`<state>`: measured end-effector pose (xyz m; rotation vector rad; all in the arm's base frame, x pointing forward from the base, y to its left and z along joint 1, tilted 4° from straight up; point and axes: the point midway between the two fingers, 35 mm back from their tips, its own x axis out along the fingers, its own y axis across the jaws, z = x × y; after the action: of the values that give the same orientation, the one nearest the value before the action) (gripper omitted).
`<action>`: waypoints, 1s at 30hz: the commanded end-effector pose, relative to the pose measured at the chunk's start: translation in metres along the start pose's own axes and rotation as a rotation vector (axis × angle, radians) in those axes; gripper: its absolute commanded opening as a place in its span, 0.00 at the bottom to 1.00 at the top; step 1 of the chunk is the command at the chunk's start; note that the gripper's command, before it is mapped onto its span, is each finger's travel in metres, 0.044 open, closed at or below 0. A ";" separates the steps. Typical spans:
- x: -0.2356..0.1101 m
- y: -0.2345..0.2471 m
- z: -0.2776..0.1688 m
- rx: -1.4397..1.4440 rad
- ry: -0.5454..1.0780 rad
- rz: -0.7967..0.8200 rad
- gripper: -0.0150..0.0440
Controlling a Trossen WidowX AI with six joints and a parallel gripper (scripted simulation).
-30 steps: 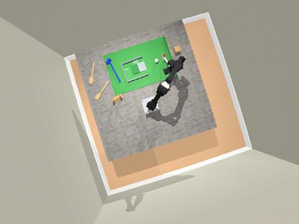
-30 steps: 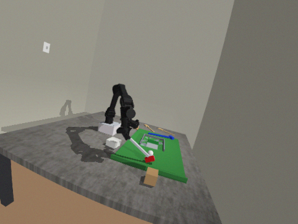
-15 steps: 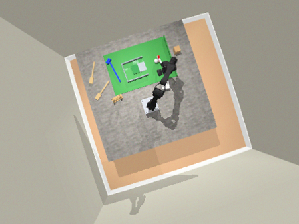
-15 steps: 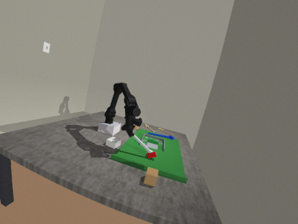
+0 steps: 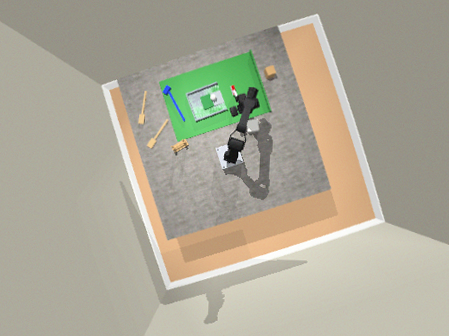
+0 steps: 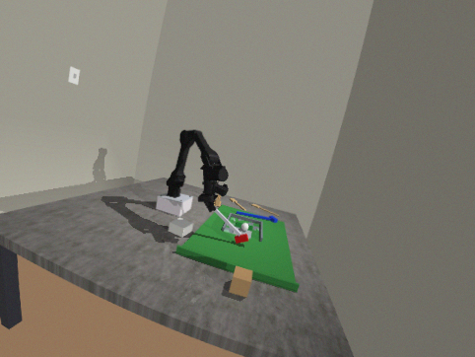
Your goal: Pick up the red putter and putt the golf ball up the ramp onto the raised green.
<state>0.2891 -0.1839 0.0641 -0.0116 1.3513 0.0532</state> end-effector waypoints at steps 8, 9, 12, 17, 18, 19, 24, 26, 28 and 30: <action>-0.052 0.000 0.016 0.001 -0.023 -0.016 0.25; -0.052 0.000 0.016 0.001 -0.023 -0.016 0.25; -0.044 0.000 0.014 -0.003 -0.016 -0.011 0.25; -0.044 0.000 0.014 -0.003 -0.016 -0.011 0.25; -0.044 0.000 0.014 -0.003 -0.016 -0.011 0.25; -0.044 0.000 0.014 -0.003 -0.016 -0.011 0.25; -0.044 0.000 0.014 -0.003 -0.016 -0.011 0.25; -0.044 0.000 0.014 -0.003 -0.016 -0.011 0.25; -0.044 0.000 0.014 -0.003 -0.016 -0.011 0.25; -0.044 0.000 0.014 -0.003 -0.016 -0.011 0.25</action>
<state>0.2923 -0.1843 0.1100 -0.0198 1.3379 0.0468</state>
